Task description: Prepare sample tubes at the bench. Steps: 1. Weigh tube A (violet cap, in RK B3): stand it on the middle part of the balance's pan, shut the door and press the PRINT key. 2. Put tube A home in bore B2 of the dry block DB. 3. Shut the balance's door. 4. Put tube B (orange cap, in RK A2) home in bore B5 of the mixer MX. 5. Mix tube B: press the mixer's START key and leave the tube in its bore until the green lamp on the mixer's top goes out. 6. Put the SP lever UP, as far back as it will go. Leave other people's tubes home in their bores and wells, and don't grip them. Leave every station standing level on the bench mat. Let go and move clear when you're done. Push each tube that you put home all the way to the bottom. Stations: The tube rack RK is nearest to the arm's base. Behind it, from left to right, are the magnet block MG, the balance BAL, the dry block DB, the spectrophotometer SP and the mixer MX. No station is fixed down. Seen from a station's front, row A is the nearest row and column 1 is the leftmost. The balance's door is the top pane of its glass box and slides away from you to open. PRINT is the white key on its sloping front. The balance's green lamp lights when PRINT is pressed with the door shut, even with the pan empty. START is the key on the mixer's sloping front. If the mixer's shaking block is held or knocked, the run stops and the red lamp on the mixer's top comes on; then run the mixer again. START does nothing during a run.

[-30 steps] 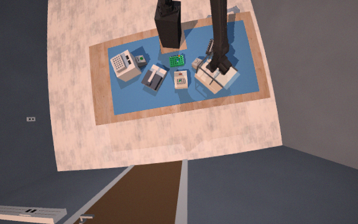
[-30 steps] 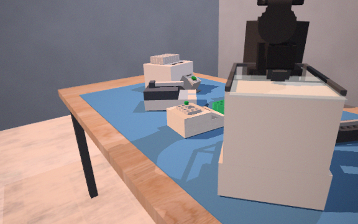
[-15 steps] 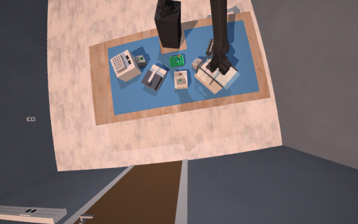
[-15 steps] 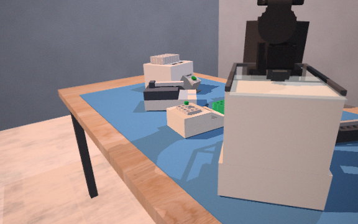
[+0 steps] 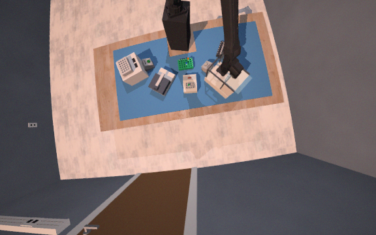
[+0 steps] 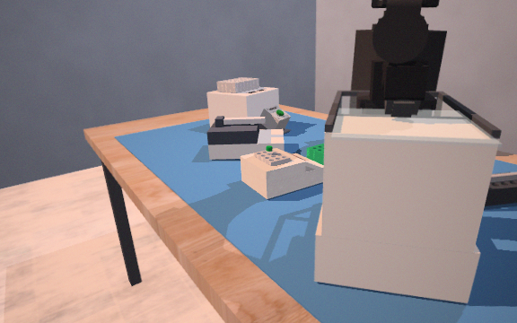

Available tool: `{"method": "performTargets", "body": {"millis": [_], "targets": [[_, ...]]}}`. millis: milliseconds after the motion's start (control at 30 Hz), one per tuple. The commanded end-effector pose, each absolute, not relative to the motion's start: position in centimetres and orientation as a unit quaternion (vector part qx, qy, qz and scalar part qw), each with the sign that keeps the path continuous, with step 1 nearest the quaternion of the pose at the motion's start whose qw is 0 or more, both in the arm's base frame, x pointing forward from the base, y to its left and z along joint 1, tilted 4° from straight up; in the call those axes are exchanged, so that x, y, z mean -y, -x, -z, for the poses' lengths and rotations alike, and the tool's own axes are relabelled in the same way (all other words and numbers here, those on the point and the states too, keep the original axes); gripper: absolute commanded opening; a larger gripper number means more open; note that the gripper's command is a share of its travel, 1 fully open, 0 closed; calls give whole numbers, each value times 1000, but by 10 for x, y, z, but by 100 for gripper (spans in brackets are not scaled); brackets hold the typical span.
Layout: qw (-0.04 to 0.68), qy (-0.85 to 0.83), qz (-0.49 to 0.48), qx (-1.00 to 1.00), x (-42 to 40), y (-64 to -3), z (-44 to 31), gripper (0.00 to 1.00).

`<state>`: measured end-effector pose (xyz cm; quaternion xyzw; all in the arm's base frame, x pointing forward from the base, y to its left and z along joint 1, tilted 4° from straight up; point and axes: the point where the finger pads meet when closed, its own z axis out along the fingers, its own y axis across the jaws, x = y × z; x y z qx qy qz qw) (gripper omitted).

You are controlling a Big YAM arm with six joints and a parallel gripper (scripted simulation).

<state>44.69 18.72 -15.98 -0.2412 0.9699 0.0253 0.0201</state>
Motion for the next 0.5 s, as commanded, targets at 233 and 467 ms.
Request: {"method": "performTargets", "body": {"millis": [233,467], "targets": [[38,241,-27,-969,-200,-464,162,9],[38,241,-27,-969,-200,-464,163,9]]}}
